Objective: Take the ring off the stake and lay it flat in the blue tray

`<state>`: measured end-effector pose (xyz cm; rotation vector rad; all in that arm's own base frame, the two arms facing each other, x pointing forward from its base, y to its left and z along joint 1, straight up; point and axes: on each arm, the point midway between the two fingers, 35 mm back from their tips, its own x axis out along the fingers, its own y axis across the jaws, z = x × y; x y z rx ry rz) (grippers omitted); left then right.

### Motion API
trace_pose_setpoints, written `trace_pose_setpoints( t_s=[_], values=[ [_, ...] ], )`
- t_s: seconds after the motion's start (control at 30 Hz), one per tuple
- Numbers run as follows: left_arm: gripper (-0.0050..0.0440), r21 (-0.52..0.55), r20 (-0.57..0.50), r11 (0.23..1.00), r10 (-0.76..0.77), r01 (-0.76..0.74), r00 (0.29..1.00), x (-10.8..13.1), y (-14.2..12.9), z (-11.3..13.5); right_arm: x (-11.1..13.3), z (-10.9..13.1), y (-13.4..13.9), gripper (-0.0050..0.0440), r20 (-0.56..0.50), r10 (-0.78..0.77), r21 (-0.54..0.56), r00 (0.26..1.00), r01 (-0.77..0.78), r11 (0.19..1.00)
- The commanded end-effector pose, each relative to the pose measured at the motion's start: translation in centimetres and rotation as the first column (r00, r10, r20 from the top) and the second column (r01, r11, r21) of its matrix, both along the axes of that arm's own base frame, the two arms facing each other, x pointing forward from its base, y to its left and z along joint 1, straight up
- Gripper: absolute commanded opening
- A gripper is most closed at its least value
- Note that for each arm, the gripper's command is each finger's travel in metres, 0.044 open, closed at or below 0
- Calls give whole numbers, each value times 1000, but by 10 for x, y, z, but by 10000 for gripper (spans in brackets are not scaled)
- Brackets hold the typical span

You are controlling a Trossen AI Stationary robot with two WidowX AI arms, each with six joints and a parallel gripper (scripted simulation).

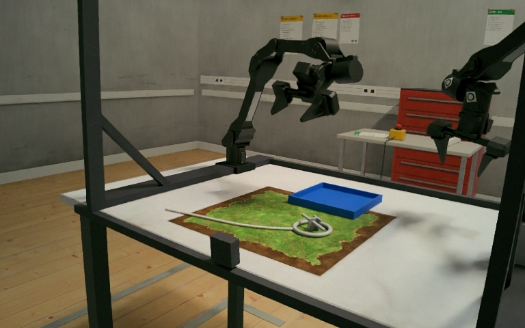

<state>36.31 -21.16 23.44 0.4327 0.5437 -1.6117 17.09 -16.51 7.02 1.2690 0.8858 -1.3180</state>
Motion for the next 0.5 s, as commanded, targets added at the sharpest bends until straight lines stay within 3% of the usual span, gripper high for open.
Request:
trace_pose_setpoints(
  t_s=[0.0,0.23,0.47],
  values=[
    [440,-8,32,1000,0,0,999,-2,0,11,3,5,-2,440,15,0,-14,1000,0,1000],
    [440,95,45,991,85,-89,995,-21,0,19,19,2,21,440,11,167,-40,986,-166,985],
    [440,202,117,931,286,-305,951,-44,4,31,54,-1,61,440,-3,452,-77,892,-450,889]
  ],
)
